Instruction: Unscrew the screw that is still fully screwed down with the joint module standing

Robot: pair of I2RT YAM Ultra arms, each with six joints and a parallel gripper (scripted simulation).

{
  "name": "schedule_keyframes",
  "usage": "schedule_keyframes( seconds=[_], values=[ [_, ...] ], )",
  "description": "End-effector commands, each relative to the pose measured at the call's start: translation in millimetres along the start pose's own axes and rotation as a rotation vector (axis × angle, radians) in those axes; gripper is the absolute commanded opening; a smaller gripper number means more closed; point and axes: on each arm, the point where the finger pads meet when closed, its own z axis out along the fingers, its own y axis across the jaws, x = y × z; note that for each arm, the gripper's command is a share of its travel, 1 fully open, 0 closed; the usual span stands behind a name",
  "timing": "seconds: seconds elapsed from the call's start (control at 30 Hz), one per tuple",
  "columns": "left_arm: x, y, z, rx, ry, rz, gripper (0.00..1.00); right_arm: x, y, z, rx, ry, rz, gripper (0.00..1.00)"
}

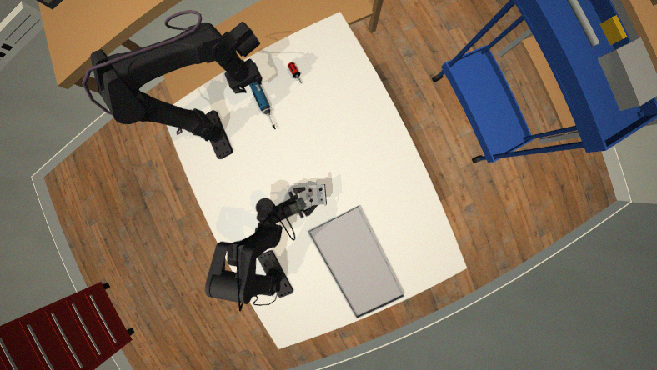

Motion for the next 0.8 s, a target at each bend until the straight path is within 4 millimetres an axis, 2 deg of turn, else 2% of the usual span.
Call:
schedule_keyframes(
  seconds=[0.0,0.47,0.5,0.77],
  values=[
    [-1.1,-6.1,-16.1,0.042,-0.012,0.008,0.65,-5.1,1.6,0.3,-0.002,-0.013,0.018,0.68],
    [-1.1,-6.1,-16.1,0.042,-0.012,0.008,0.65,-5.1,1.6,0.3,-0.002,-0.013,0.018,0.68],
    [-1.1,-6.1,-16.1,0.042,-0.012,0.008,0.65,-5.1,1.6,0.3,-0.002,-0.013,0.018,0.77],
    [-1.1,-6.1,-16.1,0.042,-0.012,0.008,0.65,-5.1,1.6,0.3,-0.002,-0.013,0.018,0.77]
  ],
)
